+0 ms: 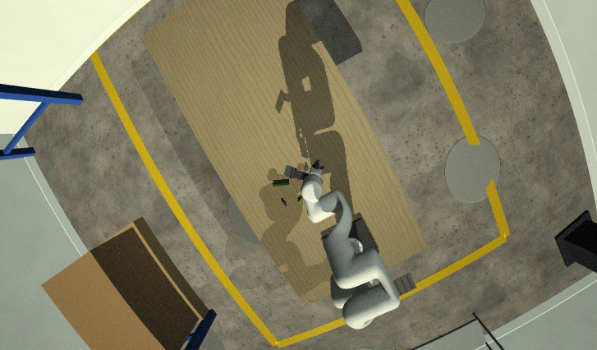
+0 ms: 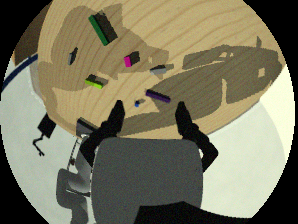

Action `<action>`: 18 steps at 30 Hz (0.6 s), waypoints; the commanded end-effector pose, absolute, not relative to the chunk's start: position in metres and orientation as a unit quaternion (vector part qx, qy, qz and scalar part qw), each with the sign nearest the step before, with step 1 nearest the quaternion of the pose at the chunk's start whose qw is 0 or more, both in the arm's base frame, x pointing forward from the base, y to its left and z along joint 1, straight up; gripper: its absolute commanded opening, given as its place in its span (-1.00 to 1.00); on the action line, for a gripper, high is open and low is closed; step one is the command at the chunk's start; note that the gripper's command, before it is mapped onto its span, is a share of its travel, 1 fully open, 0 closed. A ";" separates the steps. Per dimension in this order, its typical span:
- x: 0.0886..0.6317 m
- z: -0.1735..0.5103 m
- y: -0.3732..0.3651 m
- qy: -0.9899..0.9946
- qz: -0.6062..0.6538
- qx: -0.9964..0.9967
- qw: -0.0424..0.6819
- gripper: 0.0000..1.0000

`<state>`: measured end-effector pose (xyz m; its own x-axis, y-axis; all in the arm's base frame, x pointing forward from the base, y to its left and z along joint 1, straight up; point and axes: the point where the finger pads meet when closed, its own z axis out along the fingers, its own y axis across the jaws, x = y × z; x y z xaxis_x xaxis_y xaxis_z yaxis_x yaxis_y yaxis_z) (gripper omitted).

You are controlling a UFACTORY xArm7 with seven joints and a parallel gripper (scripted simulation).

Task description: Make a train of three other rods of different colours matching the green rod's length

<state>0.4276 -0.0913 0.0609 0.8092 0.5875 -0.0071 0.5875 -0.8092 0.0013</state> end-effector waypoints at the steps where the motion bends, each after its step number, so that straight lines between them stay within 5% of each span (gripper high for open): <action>1: 0.429 0.062 -0.092 0.309 -0.001 0.951 0.003 1.00; 18: 0.430 0.062 -0.092 0.469 -0.002 0.883 0.002 1.00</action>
<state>0.4279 -0.0911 0.0607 0.6495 0.7602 -0.0172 0.7603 -0.6495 0.0050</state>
